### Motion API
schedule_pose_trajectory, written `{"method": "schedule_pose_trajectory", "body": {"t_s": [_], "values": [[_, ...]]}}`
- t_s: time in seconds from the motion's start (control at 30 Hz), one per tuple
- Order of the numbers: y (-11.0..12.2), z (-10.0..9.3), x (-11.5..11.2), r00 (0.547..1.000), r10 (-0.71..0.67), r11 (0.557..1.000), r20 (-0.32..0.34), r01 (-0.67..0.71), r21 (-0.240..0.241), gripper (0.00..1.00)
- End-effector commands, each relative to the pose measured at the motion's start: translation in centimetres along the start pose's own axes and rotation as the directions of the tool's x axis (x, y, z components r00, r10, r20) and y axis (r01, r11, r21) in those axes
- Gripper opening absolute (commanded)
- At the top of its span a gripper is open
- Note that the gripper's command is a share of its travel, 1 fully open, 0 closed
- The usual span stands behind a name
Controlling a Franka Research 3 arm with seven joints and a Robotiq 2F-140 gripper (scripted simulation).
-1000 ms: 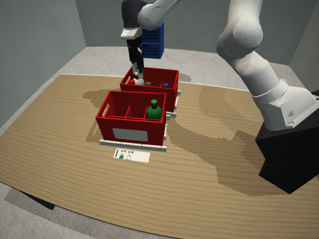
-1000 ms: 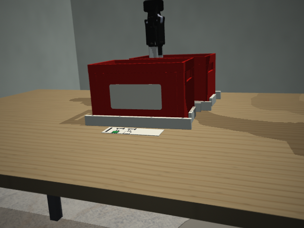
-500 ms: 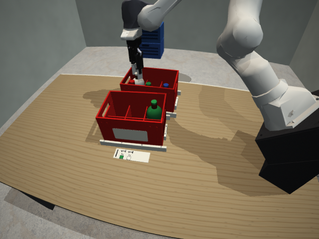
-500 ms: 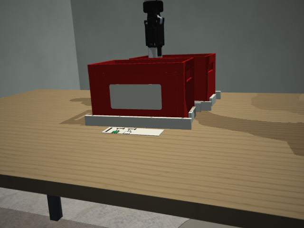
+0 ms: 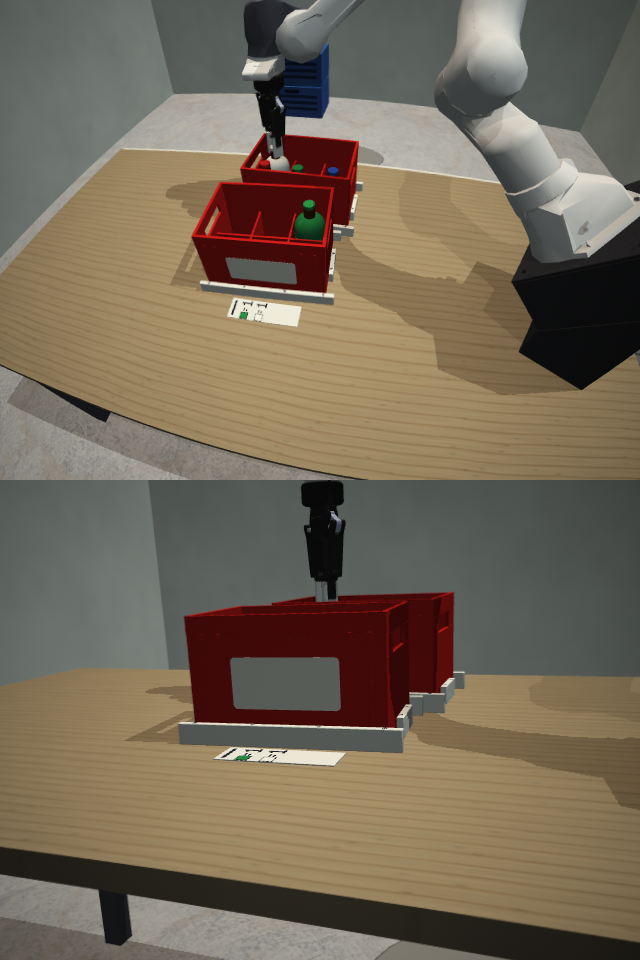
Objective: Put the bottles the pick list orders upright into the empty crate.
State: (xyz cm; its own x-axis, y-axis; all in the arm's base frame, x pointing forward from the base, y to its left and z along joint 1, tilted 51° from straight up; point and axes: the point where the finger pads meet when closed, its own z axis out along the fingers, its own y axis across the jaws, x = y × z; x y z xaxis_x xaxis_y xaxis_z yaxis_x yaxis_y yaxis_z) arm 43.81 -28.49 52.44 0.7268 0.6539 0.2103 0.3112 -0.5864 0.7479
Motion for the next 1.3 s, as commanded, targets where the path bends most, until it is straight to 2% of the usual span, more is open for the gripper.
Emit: {"method": "schedule_pose_trajectory", "body": {"t_s": [0.0,0.93,1.27], "values": [[-0.1,-0.1,0.0,1.000,0.006,1.000,0.001,-0.006,0.001,0.00],[-0.1,-0.1,0.0,1.000,0.006,1.000,0.001,-0.006,0.001,0.00],[-0.1,-1.7,0.0,1.000,0.006,1.000,0.001,-0.006,0.001,0.00]]}}
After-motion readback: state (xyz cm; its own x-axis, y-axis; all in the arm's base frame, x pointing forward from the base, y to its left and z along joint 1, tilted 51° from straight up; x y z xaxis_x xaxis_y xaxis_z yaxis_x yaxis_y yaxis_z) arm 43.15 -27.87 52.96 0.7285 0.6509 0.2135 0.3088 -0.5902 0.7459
